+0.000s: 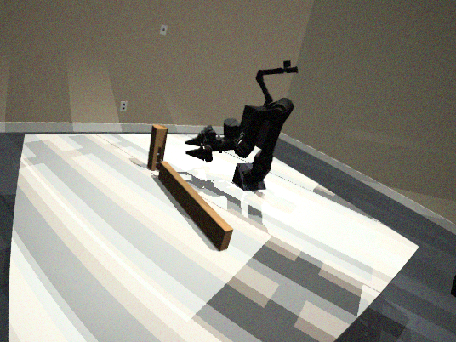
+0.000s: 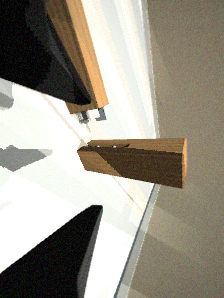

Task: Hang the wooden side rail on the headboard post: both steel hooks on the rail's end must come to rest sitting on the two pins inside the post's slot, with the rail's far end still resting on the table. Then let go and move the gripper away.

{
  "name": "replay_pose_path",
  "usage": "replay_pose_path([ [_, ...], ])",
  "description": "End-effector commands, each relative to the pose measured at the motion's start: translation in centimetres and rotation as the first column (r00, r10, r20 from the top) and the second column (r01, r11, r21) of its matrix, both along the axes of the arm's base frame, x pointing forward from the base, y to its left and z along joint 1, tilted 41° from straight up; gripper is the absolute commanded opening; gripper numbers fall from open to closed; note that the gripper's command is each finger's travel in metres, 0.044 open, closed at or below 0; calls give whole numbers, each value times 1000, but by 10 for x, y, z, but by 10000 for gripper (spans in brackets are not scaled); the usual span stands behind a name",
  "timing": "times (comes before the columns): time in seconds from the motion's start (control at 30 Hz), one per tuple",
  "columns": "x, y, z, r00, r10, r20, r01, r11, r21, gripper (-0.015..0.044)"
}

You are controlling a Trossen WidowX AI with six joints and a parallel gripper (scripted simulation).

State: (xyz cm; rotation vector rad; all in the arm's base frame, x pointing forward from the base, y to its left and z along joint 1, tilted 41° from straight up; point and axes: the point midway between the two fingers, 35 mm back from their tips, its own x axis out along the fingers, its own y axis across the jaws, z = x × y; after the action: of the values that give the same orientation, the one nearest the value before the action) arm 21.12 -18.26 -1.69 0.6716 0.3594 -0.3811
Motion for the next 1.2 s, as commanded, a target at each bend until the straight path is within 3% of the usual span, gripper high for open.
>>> replay_pose_path([
  [0.0, -2, 7, -2, 1000, -5, 4, 5, 999, 35, 440],
  [0.67, 1, 3, -4, 1000, -12, -11, 13, 999, 53, 440],
  [0.9, 35, -18, -8, 979, -74, -190, 113, 973, 201, 440],
  [1.17, 58, -13, 33, 897, -124, -424, 254, 930, 265, 440],
])
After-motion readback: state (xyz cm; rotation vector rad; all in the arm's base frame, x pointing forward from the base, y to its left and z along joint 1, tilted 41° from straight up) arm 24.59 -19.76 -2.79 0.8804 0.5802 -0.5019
